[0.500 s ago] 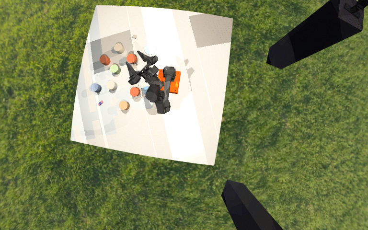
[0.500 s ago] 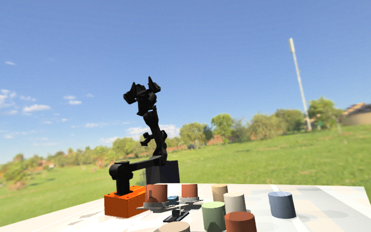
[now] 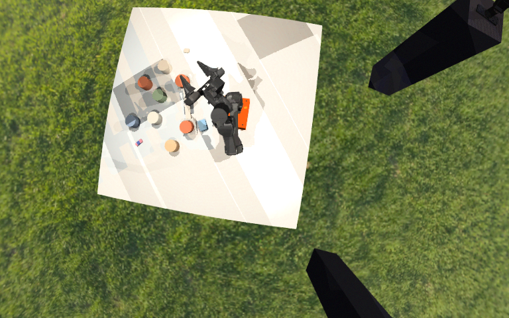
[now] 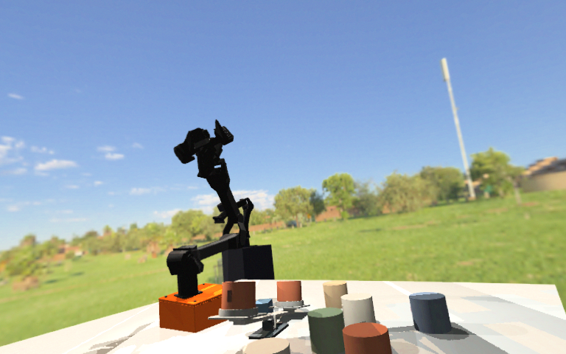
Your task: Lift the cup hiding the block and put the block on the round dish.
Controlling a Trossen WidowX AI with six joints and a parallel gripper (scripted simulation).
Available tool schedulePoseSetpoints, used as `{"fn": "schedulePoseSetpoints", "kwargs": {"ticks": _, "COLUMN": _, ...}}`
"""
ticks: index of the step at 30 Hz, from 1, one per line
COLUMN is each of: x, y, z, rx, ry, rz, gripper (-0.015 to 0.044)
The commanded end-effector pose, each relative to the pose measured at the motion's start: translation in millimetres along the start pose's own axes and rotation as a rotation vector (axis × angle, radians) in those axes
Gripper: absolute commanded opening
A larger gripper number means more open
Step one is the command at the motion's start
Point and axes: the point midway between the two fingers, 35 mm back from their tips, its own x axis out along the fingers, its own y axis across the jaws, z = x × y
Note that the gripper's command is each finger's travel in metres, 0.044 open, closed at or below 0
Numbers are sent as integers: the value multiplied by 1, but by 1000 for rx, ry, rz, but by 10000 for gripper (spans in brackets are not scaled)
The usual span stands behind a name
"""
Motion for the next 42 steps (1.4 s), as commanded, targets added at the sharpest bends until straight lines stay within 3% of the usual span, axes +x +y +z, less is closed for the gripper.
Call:
{"fn": "schedulePoseSetpoints", "kwargs": {"ticks": 1, "x": 8, "y": -23, "z": -9, "rx": -5, "ry": 75, "rz": -20, "gripper": 440}}
{"fn": "schedulePoseSetpoints", "kwargs": {"ticks": 21, "x": 28, "y": -88, "z": -80, "rx": -103, "ry": 465, "rz": 7, "gripper": 440}}
{"fn": "schedulePoseSetpoints", "kwargs": {"ticks": 42, "x": 15, "y": -113, "z": -179, "rx": -312, "ry": 892, "rz": 212, "gripper": 440}}
